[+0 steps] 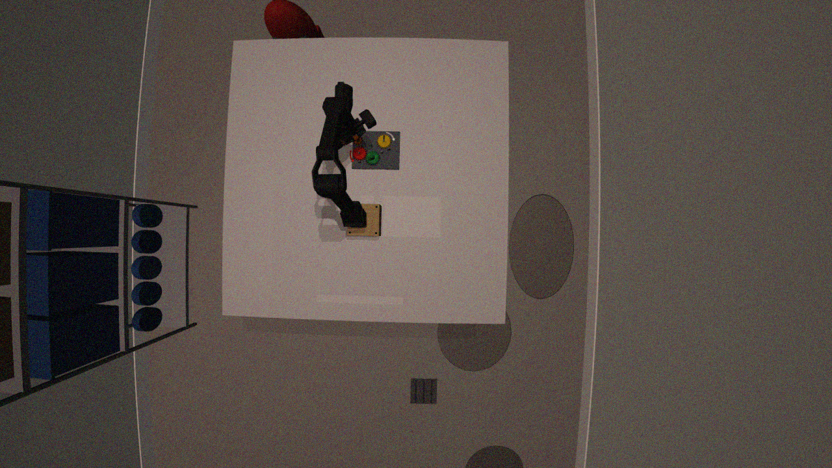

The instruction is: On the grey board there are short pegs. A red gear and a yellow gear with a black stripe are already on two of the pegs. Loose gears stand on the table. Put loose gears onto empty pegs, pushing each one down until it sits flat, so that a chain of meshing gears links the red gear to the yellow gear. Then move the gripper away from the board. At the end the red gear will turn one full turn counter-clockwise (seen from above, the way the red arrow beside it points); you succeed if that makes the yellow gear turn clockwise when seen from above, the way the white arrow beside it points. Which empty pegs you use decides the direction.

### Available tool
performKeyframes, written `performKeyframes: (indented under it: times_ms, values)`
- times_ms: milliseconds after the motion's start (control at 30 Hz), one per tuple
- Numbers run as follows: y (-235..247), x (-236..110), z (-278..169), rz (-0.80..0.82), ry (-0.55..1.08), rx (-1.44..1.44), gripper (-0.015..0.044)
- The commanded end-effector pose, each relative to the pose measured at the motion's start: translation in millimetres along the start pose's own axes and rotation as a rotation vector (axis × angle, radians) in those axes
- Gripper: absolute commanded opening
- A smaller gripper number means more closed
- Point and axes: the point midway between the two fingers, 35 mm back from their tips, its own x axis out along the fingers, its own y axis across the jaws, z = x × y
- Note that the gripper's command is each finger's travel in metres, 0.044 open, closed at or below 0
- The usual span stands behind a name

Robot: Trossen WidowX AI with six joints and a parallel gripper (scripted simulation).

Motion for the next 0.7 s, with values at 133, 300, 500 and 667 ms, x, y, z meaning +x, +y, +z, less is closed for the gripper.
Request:
performKeyframes:
  times_ms: [133, 300, 500, 667]
  values:
    - [-14.6, 6.8, -13.2, -0.003, 0.003, 0.001, 0.0]
    - [-23.6, 10.7, -21.4, -0.004, 0.004, 0.002, 0.0]
    - [-33.9, 15.6, -32.1, -0.005, 0.006, 0.001, 0.0]
    - [-42.1, 19.6, -41.3, -0.005, 0.007, 0.0, 0.0]
